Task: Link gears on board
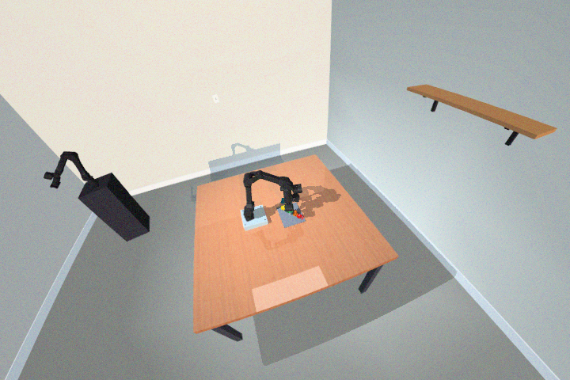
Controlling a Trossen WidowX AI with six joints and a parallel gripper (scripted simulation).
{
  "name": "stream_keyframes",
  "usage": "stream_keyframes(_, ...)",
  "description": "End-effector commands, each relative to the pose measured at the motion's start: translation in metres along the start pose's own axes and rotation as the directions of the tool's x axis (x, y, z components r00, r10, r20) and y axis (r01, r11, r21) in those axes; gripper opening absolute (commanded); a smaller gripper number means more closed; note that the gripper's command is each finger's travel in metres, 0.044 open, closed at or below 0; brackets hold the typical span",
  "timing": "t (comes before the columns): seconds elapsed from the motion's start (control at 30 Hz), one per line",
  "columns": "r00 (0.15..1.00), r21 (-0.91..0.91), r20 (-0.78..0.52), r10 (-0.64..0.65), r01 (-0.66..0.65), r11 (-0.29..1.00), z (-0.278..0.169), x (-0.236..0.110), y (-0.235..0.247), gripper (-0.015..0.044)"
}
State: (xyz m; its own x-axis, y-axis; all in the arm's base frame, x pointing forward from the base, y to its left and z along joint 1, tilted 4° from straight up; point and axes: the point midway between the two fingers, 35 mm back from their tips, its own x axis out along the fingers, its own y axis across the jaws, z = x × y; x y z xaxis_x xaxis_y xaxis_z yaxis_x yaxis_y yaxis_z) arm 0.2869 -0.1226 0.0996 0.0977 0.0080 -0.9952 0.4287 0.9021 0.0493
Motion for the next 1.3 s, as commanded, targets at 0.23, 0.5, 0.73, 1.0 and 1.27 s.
stream_keyframes(0.23, 1.000, 0.066, 0.003, 0.004, -0.004, 0.998, 0.000, 0.001, 0.001, 0.0000)
stream_keyframes(0.5, 1.000, 0.009, 0.003, 0.004, -0.004, 1.000, 0.000, 0.011, 0.001, 0.0000)
stream_keyframes(0.73, 1.000, -0.025, 0.003, 0.004, -0.004, 1.000, 0.000, 0.022, 0.000, 0.0000)
stream_keyframes(1.0, 1.000, 0.079, 0.003, 0.004, -0.005, 0.997, 0.001, 0.033, 0.001, 0.0000)
stream_keyframes(1.27, 1.000, 0.261, 0.003, 0.005, -0.005, 0.965, 0.000, 0.040, 0.001, 0.0000)
